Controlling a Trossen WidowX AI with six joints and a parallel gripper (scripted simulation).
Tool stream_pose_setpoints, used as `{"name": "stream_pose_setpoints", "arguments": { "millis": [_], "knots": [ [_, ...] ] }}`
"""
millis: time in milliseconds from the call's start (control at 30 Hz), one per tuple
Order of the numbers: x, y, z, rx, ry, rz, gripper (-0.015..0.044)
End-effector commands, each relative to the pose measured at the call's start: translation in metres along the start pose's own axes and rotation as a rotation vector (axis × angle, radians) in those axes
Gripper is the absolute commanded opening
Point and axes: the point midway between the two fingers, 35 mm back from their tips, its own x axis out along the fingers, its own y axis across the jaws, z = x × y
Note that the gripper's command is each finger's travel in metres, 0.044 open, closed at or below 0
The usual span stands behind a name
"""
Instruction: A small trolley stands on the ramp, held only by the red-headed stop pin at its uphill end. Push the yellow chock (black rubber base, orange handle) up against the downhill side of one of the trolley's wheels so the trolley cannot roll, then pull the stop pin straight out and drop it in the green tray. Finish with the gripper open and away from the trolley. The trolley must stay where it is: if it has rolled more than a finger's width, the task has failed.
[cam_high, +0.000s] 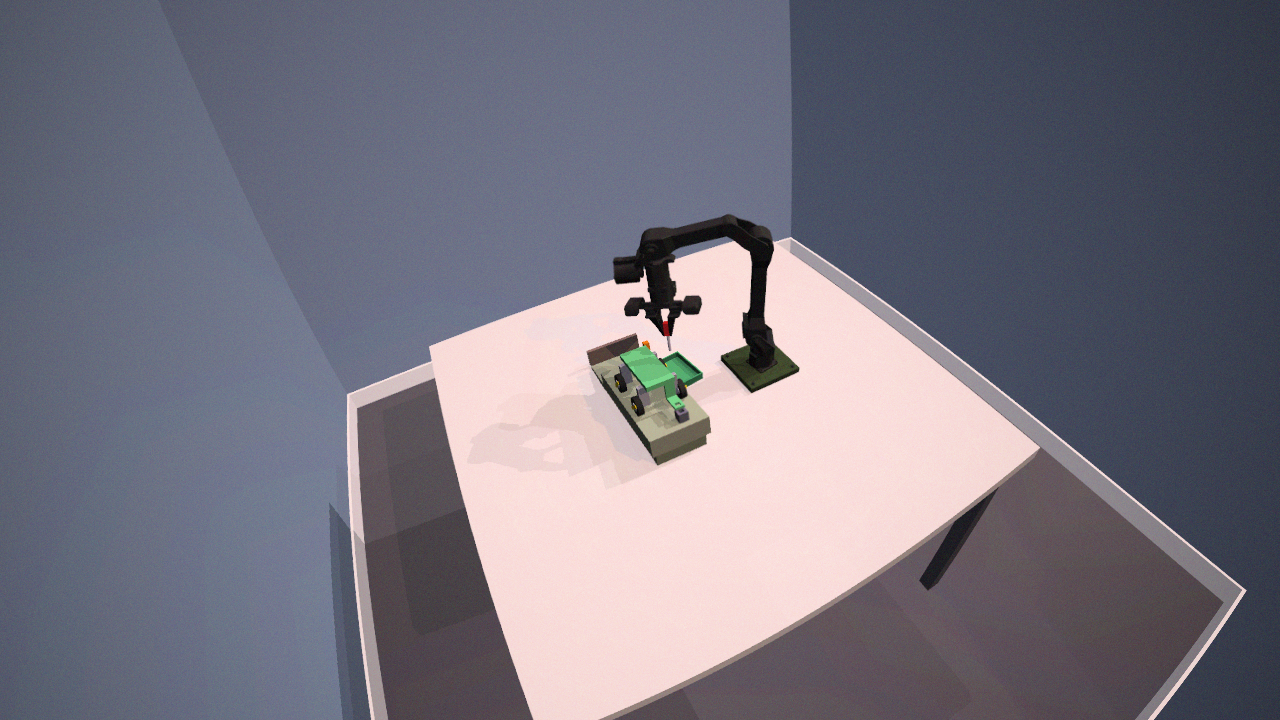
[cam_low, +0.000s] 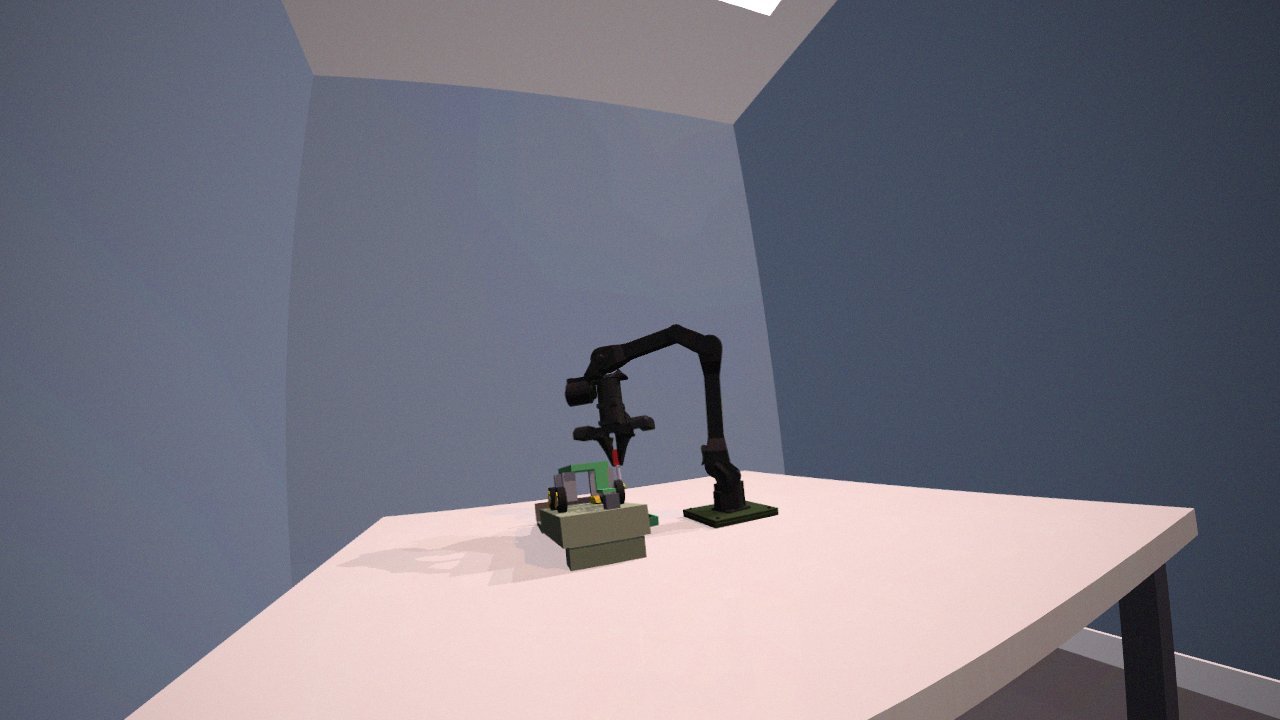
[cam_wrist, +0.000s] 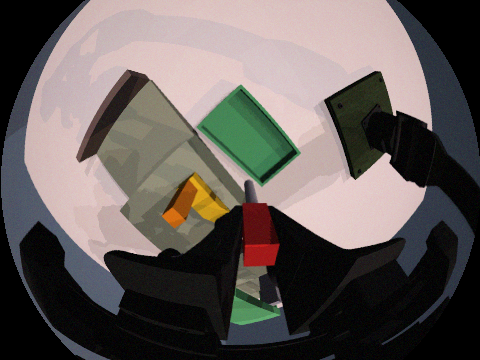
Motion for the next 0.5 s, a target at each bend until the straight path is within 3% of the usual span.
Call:
{"name": "stream_pose_setpoints", "arguments": {
  "millis": [0,467],
  "knots": [
    [0.0021,-0.0019,-0.0001,0.125,-0.026,0.009,0.0],
    [0.0019,-0.0032,-0.0027,0.542,-0.08,0.079,0.0]
  ]
}}
